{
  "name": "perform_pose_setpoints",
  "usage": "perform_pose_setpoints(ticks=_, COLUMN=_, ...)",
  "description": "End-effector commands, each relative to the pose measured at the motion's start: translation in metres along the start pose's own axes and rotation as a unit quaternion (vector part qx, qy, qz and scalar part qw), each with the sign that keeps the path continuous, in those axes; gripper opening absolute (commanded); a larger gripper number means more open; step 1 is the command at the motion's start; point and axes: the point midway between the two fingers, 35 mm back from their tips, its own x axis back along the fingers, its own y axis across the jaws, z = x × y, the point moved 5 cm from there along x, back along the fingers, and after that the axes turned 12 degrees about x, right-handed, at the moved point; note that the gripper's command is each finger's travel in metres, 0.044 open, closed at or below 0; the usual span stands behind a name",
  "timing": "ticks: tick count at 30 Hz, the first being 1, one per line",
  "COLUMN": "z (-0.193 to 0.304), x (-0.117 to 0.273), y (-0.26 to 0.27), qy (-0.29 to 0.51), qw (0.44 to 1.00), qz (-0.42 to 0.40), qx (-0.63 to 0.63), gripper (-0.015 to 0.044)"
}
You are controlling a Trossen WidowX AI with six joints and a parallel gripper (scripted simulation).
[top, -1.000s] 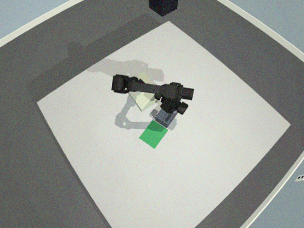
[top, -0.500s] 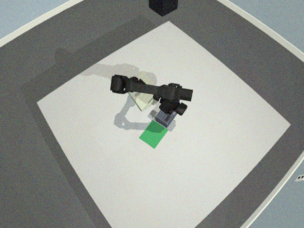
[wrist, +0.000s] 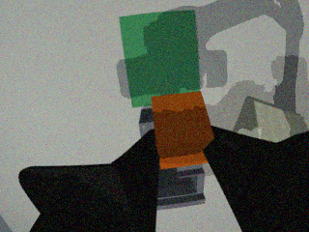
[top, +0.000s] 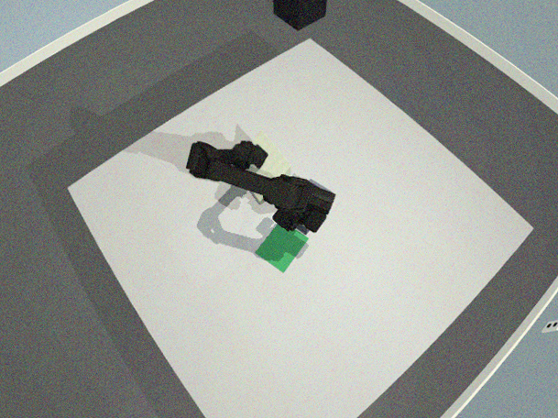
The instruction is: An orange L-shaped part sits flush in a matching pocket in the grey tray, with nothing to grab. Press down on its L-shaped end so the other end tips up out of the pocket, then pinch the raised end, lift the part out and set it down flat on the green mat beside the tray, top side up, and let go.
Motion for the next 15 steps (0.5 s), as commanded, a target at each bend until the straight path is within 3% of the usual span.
perform_pose_setpoints(ticks=1, z=-0.02, x=0.001, y=-0.006, qy=-0.002, qw=1.0, qz=-0.002, qx=-0.001, gripper=0.0)
perform_pose_setpoints(ticks=15, z=-0.072, x=0.001, y=-0.023, qy=-0.004, qw=1.0, qz=-0.001, qx=-0.001, gripper=0.0)
